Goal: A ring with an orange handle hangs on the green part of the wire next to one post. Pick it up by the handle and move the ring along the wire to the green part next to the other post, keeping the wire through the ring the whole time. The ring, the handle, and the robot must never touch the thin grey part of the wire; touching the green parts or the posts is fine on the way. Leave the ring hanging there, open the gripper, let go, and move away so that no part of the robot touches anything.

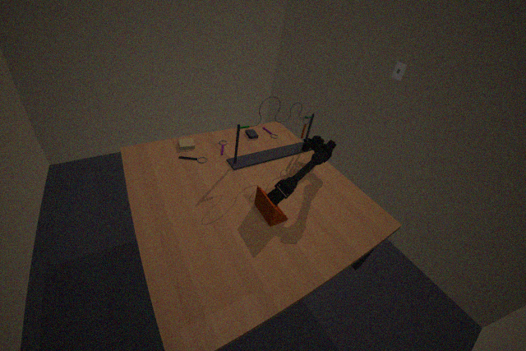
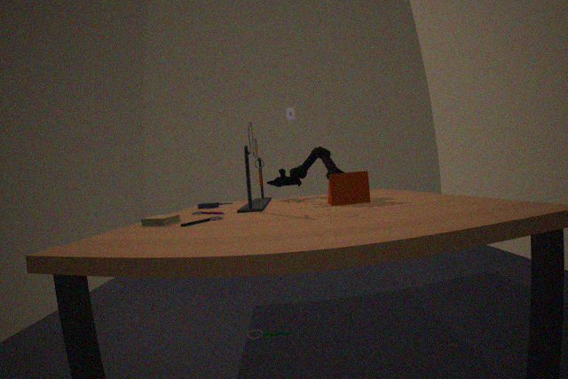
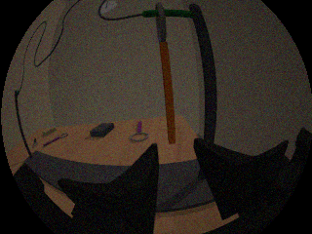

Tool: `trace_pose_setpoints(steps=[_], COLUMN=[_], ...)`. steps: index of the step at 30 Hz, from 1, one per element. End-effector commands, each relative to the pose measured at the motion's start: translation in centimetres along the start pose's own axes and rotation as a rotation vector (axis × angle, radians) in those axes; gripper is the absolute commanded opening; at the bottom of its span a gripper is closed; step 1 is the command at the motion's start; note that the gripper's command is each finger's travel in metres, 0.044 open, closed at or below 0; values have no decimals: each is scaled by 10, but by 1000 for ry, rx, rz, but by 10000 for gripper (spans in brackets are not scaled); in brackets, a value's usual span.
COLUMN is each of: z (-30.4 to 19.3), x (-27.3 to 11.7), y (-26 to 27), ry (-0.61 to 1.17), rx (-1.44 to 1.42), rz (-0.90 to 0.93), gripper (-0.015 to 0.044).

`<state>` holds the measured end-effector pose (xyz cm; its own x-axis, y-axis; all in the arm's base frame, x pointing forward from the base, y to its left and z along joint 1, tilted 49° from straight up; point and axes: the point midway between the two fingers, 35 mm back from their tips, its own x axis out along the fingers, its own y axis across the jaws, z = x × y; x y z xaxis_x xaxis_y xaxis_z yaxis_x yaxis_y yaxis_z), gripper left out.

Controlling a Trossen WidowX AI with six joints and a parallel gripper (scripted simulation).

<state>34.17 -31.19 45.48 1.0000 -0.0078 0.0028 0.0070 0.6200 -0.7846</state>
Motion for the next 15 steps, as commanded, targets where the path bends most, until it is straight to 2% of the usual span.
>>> trace_pose_setpoints(steps=[1,15], z=[2,2], x=[7,29], y=[-2,-3], ry=[-1,-2], rx=[1,1], rz=[-3,-5], gripper=[160,160])
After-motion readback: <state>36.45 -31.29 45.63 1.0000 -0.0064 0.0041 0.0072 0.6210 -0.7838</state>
